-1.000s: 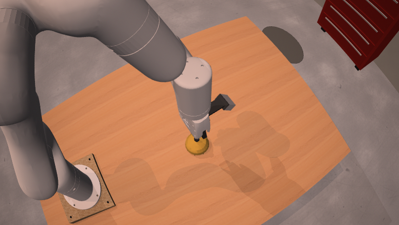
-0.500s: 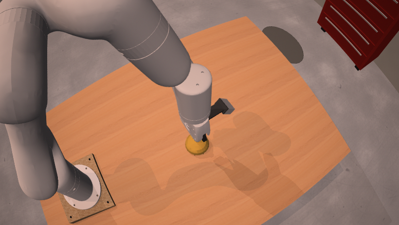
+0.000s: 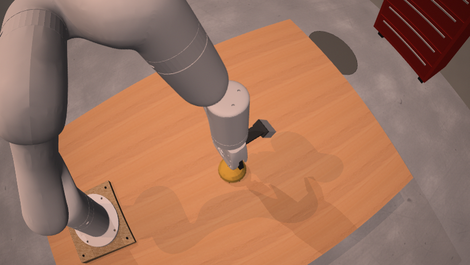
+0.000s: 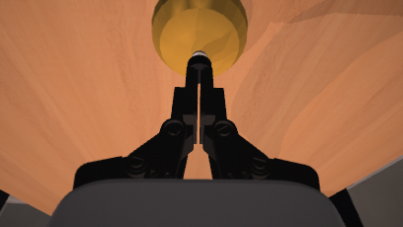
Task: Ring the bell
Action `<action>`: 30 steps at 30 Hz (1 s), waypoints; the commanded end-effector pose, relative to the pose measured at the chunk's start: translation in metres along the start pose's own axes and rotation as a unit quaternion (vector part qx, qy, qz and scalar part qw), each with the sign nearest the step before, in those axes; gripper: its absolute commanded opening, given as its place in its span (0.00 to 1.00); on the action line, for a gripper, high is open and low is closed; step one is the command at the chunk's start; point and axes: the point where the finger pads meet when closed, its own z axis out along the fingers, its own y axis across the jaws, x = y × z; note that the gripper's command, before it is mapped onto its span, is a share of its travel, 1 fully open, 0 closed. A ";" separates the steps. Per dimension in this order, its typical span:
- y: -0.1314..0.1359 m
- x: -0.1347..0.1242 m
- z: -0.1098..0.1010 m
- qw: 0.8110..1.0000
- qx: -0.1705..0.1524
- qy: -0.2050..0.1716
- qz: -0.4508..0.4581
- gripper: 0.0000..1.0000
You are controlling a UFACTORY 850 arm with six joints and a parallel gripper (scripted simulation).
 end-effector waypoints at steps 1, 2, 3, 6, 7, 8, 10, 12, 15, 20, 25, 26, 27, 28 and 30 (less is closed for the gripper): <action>0.000 0.001 0.002 1.000 0.000 0.001 0.000 0.00; 0.000 0.001 0.002 1.000 0.000 0.001 0.000 0.00; 0.000 0.001 0.003 1.000 0.000 0.001 0.000 0.00; 0.000 0.001 0.003 1.000 0.000 0.001 0.000 0.00; 0.000 0.001 0.003 1.000 0.000 0.001 0.000 0.00; 0.000 0.001 0.003 1.000 0.000 0.001 0.000 0.00; 0.000 0.001 0.003 1.000 0.000 0.001 0.000 0.00; 0.000 0.001 0.003 1.000 0.000 0.001 0.000 0.00; 0.000 0.001 0.003 1.000 0.000 0.001 0.000 0.00; 0.000 0.001 0.003 1.000 0.000 0.001 0.000 0.00; 0.000 0.001 0.005 1.000 0.000 0.001 0.000 0.00; 0.000 0.001 0.006 1.000 0.000 0.001 0.000 0.00; 0.000 0.001 0.007 1.000 0.000 0.001 0.000 0.00; 0.000 0.001 0.008 1.000 0.000 0.001 0.000 0.00; 0.000 0.001 0.010 1.000 0.000 0.001 0.000 0.00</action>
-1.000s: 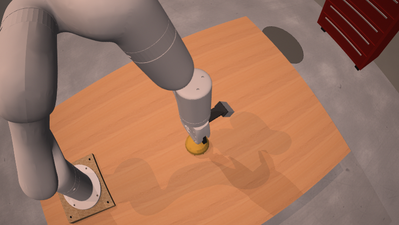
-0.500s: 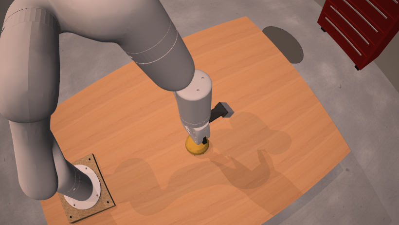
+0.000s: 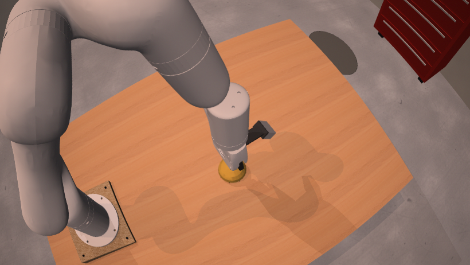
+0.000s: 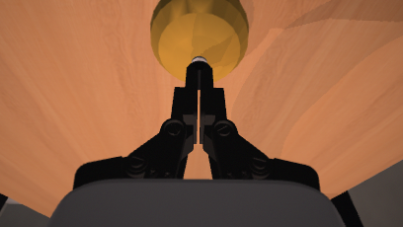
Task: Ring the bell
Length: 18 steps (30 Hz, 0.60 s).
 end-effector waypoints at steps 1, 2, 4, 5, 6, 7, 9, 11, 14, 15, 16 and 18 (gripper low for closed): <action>0.000 0.001 0.005 1.000 0.000 0.001 0.000 0.00; 0.000 0.001 0.006 1.000 0.000 0.001 0.000 0.00; 0.000 0.001 0.006 1.000 0.000 0.001 0.000 0.00; 0.000 0.001 0.006 1.000 0.000 0.001 0.000 0.00; 0.000 0.001 0.007 1.000 0.000 0.001 0.000 0.00; 0.000 0.001 0.007 1.000 0.000 0.001 0.000 0.00; 0.000 0.001 0.007 1.000 0.000 0.001 0.000 0.00; 0.000 0.001 0.007 1.000 0.000 0.001 0.000 0.00; 0.000 0.001 0.007 1.000 0.000 0.001 0.000 0.00; 0.000 0.001 0.007 1.000 0.000 0.001 0.000 0.00; 0.000 0.001 0.007 1.000 0.000 0.001 0.000 0.00; 0.000 0.001 0.007 1.000 0.000 0.001 0.000 0.00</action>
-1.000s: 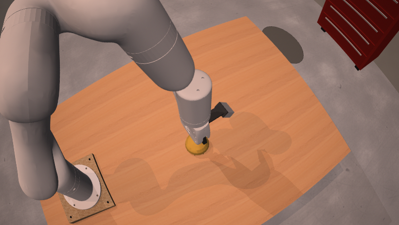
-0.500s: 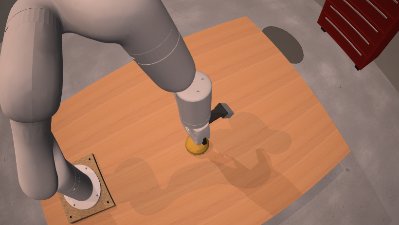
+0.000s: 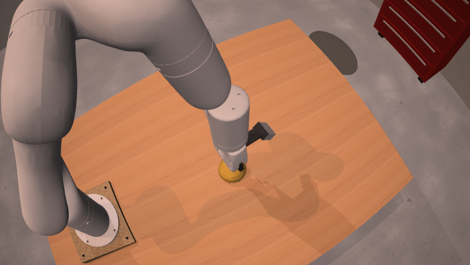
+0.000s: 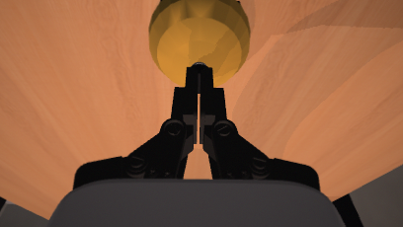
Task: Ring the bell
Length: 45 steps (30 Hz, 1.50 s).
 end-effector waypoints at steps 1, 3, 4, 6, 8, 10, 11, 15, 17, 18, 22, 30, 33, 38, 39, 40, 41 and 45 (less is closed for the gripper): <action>0.000 0.001 0.000 1.000 0.000 0.001 0.000 0.00; 0.000 0.001 0.000 1.000 0.000 0.001 0.000 0.00; 0.000 0.001 0.001 1.000 0.000 0.001 0.000 0.00; 0.000 0.001 0.003 1.000 0.000 0.001 0.000 0.00; 0.000 0.001 0.003 1.000 0.000 0.001 0.000 0.00; 0.000 0.001 0.003 1.000 0.000 0.001 0.000 0.00; 0.000 0.001 0.003 1.000 0.000 0.001 0.000 0.00; 0.000 0.001 0.003 1.000 0.000 0.001 0.000 0.00; 0.000 0.001 0.003 1.000 0.000 0.001 0.000 0.00; 0.000 0.001 0.003 1.000 0.000 0.001 0.000 0.00; 0.000 0.001 0.003 1.000 0.000 0.001 0.000 0.00; 0.000 0.001 0.003 1.000 0.000 0.001 0.000 0.00; 0.000 0.001 0.003 1.000 0.000 0.001 0.000 0.00; 0.000 0.001 0.003 1.000 0.000 0.001 0.000 0.00; 0.000 0.001 0.003 1.000 0.000 0.001 0.000 0.00; 0.000 0.001 0.002 1.000 0.000 0.001 0.000 0.00; 0.000 0.001 0.002 1.000 0.000 0.001 0.000 0.00; 0.000 0.001 -0.002 1.000 0.000 0.001 0.000 0.00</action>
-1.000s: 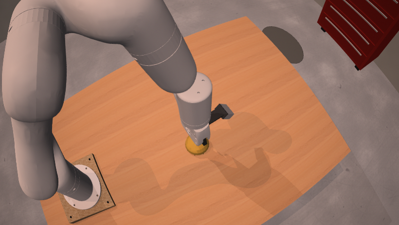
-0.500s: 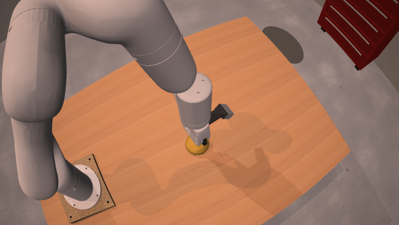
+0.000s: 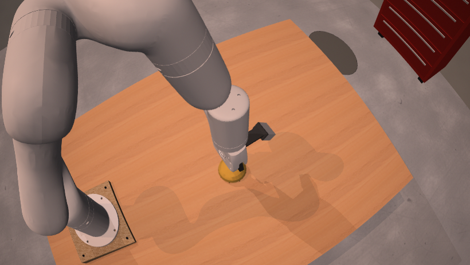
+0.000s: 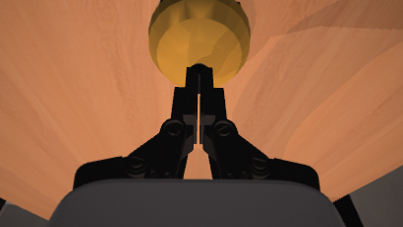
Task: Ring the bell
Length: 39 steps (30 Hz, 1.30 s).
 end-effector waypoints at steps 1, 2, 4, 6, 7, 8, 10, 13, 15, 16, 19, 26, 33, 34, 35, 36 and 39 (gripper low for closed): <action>0.000 0.001 -0.005 1.000 0.000 0.001 0.000 0.00; 0.000 0.001 -0.006 1.000 0.000 0.001 0.000 0.00; 0.000 0.001 -0.010 1.000 0.000 0.001 0.000 0.00; 0.000 0.001 -0.015 1.000 0.000 0.001 0.000 0.00; 0.000 0.001 -0.017 1.000 0.000 0.001 0.000 0.00; 0.000 0.001 -0.017 1.000 0.000 0.001 0.000 0.00; 0.000 0.001 -0.020 1.000 0.000 0.001 0.000 0.00; 0.000 0.001 -0.028 1.000 0.000 0.001 0.000 0.00; 0.000 0.001 -0.034 1.000 0.000 0.001 0.000 0.00; 0.000 0.001 -0.037 1.000 0.000 0.001 0.000 0.00; 0.000 0.001 -0.045 1.000 0.000 0.001 0.000 0.00; 0.000 0.001 -0.057 1.000 0.000 0.001 0.000 0.00; 0.000 0.001 -0.067 1.000 0.000 0.001 0.000 0.00; 0.000 0.001 -0.067 1.000 0.000 0.001 0.000 0.00; 0.000 0.001 -0.068 1.000 0.000 0.001 0.000 0.00; 0.000 0.001 -0.068 1.000 0.000 0.001 0.000 0.00; 0.000 0.001 -0.068 1.000 0.000 0.001 0.000 0.00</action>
